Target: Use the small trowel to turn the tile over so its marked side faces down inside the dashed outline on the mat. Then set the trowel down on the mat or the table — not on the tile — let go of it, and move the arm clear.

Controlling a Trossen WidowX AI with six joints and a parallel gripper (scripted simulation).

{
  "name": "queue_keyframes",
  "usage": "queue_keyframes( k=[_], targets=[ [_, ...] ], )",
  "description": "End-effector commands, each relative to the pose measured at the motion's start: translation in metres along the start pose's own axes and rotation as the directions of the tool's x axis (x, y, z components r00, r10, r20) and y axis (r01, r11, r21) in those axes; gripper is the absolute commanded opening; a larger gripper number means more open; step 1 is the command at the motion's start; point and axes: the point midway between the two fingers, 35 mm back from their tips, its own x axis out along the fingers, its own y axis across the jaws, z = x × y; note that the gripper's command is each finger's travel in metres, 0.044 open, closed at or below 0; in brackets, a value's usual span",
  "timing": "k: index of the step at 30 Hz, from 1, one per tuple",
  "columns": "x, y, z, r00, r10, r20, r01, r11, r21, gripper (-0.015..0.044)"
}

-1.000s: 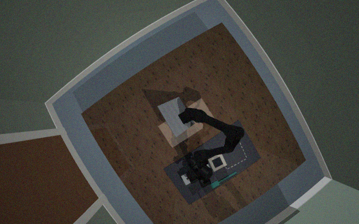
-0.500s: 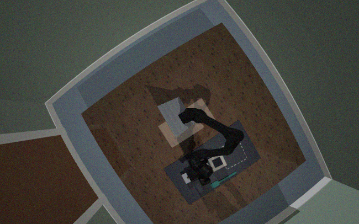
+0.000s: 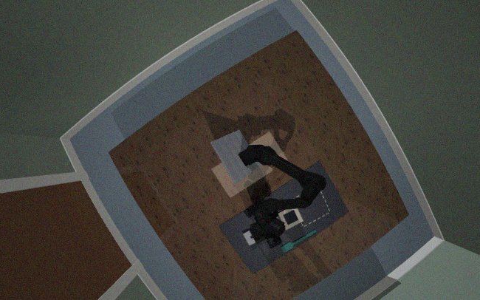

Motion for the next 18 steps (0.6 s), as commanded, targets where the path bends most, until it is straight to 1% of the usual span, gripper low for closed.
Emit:
queue_keyframes(
  k=[1, 18],
  targets=[
    [0.001, 0.003, -0.011, 1.000, 0.005, -0.009, -0.005, 1.000, -0.010, 0.0000],
    [-0.001, 0.005, -0.038, 1.000, 0.005, -0.010, -0.005, 1.000, -0.009, 0.0000]
  ],
)
